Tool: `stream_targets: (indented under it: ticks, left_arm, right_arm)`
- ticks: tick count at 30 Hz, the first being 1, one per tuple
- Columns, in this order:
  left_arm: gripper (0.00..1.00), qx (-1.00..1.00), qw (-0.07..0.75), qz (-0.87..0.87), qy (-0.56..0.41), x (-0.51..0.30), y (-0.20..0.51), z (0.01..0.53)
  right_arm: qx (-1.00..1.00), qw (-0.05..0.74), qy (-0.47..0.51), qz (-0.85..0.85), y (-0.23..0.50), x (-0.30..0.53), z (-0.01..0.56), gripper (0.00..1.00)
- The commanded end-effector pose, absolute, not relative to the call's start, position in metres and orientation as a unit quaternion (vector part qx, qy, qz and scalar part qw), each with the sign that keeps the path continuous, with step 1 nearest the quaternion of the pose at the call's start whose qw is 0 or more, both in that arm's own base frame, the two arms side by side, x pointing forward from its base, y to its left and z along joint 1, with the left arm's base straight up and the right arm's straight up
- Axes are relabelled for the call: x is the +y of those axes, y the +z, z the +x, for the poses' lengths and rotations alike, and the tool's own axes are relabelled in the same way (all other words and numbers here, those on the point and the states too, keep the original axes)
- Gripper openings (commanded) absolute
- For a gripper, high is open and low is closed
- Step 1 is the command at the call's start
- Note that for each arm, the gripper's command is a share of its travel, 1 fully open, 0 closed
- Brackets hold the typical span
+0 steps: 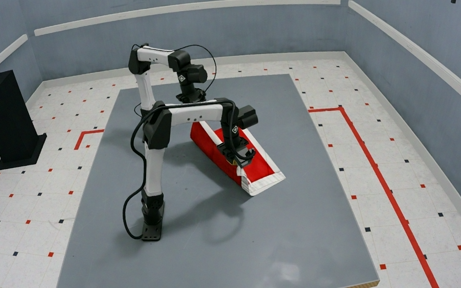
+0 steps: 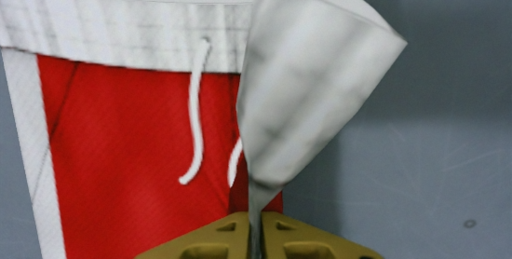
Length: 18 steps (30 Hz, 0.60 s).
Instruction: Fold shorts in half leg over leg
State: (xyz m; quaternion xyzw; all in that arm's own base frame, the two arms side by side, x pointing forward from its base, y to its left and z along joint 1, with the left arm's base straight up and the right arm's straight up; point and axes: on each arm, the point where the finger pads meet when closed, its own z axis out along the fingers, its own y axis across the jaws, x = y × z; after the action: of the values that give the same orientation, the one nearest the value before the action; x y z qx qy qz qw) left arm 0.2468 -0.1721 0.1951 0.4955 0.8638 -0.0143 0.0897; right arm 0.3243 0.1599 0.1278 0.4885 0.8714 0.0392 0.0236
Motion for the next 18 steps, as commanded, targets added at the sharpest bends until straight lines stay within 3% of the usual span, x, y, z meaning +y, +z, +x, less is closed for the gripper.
stream_targets:
  ticks: [1,3,11,18]
  left_arm:
    - [0.00,0.850,0.085,0.520,-0.002,-0.163,0.209,0.251]
    - [0.00,0.856,0.095,0.509,-0.004,-0.164,0.212,0.247]
    - [0.00,0.843,0.090,0.530,0.004,-0.155,0.210,0.263]
    - [0.00,0.847,0.100,0.522,0.005,-0.153,0.216,0.268]
  right_arm:
    - [0.865,0.059,0.056,0.496,0.140,0.150,0.334,0.00]
    - [0.857,0.039,0.027,0.513,0.136,0.151,0.335,0.00]
    - [0.854,0.063,0.061,0.514,0.166,0.159,0.344,0.00]
    - [0.846,0.057,0.052,0.527,0.142,0.164,0.359,0.00]
